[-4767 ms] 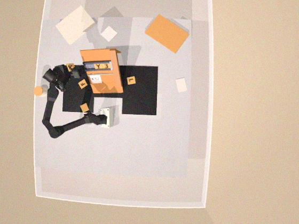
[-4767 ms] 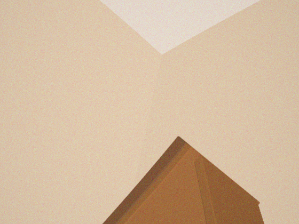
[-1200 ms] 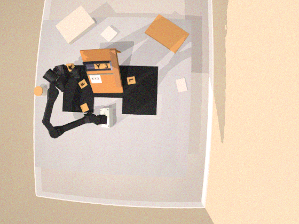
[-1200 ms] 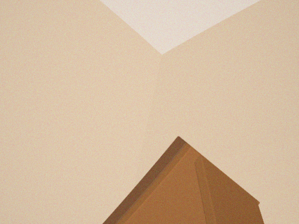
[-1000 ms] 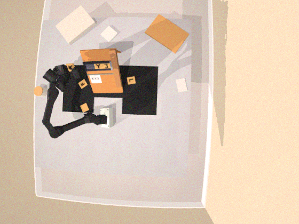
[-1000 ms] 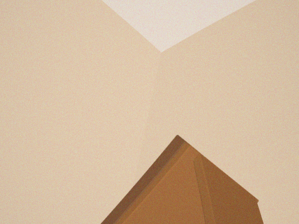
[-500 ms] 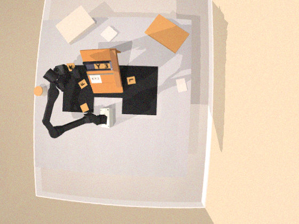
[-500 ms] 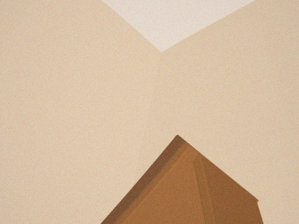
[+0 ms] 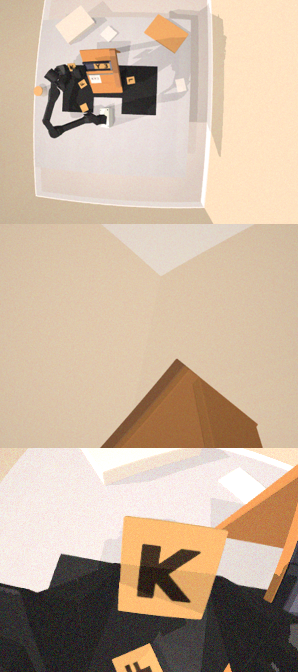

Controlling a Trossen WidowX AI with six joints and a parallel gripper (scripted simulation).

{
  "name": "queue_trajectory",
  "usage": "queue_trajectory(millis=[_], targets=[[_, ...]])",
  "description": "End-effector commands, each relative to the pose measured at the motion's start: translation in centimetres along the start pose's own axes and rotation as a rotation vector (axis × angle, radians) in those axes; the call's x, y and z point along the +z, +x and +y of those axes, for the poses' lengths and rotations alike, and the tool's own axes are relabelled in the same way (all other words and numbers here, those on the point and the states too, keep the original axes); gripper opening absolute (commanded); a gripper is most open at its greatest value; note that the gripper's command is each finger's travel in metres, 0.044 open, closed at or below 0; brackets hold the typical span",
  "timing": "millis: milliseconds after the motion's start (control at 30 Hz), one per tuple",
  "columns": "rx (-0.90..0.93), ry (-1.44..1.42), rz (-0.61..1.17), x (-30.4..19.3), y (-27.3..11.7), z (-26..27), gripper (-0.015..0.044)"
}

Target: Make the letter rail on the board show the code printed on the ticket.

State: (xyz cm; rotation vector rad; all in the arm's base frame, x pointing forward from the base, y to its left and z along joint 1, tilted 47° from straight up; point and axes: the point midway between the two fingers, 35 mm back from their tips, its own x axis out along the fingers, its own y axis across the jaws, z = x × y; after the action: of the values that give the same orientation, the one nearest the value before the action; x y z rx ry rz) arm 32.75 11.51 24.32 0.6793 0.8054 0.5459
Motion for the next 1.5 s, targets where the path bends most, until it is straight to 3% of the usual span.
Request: queue_trajectory(millis=[0,1467], targets=[[-0.002,0.004,0.01,-0.4,0.2,-0.5,0.0],[-0.002,0.003,0.011,-0.4,0.2,-2.7,0.0]])
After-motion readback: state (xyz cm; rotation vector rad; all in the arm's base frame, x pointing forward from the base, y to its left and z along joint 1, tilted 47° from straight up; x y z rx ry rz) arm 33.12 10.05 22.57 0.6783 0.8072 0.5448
